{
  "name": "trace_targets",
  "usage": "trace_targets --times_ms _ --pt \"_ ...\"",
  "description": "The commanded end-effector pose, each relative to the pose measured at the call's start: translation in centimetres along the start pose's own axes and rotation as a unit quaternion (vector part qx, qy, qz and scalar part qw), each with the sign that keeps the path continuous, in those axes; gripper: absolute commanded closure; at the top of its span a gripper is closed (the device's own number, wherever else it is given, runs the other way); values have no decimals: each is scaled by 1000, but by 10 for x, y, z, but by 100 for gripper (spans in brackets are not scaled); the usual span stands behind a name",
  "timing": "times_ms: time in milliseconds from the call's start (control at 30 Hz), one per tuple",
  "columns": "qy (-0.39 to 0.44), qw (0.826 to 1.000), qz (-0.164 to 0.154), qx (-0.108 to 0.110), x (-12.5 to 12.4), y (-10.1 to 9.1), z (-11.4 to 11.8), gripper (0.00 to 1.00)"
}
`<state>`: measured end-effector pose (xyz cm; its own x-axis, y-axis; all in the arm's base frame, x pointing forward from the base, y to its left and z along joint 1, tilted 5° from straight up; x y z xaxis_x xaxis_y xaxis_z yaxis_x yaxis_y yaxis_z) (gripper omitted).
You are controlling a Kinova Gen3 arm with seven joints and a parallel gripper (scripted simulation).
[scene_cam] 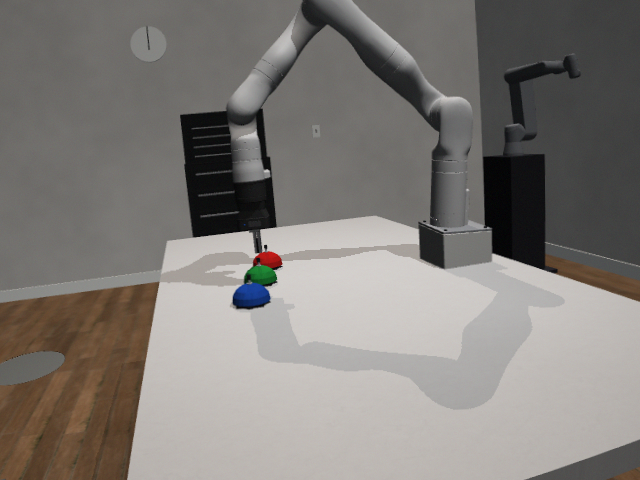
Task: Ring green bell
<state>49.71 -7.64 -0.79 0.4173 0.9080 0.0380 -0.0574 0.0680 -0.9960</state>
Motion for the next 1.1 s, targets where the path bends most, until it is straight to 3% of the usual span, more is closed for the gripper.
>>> trace_targets --times_ms 0,500,1067 --pt "0 1000 -2 -6 1 -7 -3 83" --pt "0 1000 -2 -6 1 -44 -3 83" --pt "0 1000 -2 -6 1 -51 -3 83"
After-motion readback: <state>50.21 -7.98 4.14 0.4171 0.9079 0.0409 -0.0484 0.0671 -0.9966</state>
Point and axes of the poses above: the point where the finger pads meet when closed, its own y axis out along the fingers, its own z axis across the jaws, x = y × z, the point moved 2 cm from there along -y, back along the fingers, and after that the axes turned 5 degrees about y, right-handed, at the moved point
